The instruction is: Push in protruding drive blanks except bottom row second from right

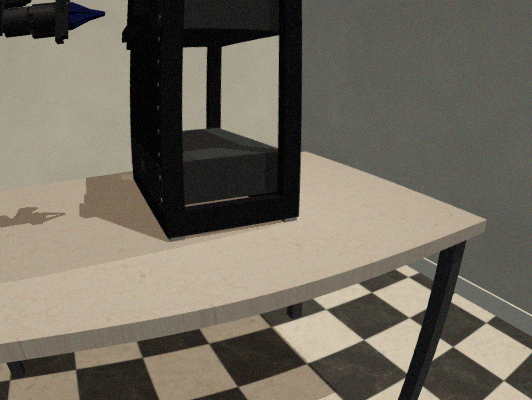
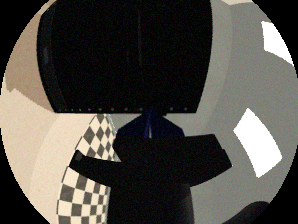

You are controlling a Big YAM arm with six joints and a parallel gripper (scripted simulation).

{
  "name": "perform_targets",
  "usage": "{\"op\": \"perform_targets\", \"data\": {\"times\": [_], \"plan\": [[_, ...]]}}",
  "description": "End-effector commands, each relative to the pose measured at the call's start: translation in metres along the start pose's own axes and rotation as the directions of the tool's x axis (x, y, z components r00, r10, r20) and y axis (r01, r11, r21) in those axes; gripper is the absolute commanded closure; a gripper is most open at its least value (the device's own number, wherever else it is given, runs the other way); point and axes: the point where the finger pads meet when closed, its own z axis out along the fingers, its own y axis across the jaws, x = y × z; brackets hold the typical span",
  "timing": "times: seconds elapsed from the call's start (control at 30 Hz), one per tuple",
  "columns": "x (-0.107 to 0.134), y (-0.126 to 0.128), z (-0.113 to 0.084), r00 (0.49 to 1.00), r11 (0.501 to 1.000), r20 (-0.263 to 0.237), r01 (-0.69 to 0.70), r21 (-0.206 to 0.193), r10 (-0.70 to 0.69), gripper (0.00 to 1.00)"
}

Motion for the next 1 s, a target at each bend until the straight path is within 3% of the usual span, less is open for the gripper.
{"op": "perform_targets", "data": {"times": [0.0, 0.1, 0.2, 0.23, 0.27, 0.43, 0.47, 0.97], "plan": [[0.002, -0.013, 0.039, 1.0, 0.999, -0.007, -0.011, 0.039, 0.011, 1.0], [0.001, -0.012, 0.056, 1.0, 0.999, -0.004, -0.011, 0.038, 0.011, 1.0], [-0.002, -0.009, 0.058, 1.0, 1.0, 0.003, -0.011, 0.027, 0.011, 1.0], [-0.001, 0.007, 0.044, 1.0, 1.0, 0.002, -0.008, -0.013, 0.008, 1.0], [-0.001, -0.001, 0.043, 1.0, 1.0, 0.002, -0.009, 0.006, 0.009, 1.0], [-0.001, -0.002, 0.043, 1.0, 1.0, 0.002, -0.008, 0.008, 0.008, 1.0], [-0.002, -0.011, 0.052, 1.0, 0.999, 0.003, -0.01, 0.032, 0.01, 1.0], [-0.004, -0.01, 0.054, 1.0, 1.0, 0.002, -0.009, 0.018, 0.009, 1.0]]}}
